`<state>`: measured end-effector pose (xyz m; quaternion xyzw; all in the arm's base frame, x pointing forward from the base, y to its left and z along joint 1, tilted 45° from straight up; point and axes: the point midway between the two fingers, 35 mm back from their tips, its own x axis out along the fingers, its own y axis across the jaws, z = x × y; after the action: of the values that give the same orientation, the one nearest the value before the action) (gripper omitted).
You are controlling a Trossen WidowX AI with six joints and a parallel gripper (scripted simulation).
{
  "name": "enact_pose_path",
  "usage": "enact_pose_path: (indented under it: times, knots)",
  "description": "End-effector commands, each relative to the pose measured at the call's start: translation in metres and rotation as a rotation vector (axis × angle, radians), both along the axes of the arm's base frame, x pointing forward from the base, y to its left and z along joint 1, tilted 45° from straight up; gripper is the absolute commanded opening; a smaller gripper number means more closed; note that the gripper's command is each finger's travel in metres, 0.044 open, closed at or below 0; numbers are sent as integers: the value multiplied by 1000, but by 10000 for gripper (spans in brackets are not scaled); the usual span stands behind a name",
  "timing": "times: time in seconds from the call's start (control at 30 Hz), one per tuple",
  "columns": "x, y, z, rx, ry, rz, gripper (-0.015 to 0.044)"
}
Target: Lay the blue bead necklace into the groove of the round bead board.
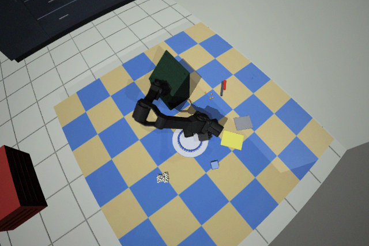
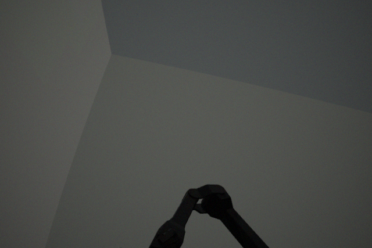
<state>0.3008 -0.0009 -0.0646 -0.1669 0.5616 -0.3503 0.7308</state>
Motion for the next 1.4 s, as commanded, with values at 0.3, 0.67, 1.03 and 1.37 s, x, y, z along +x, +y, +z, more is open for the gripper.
enact_pose_path:
  times: [0.3,0.67,1.03,1.37]
  knots:
    - [0,2,2,2,-4,-1,440]
    - [0,2,2,2,-4,-1,440]
    - [-1,9,8,3,-4,0,440]
    - [-12,56,58,0,-2,2,440]
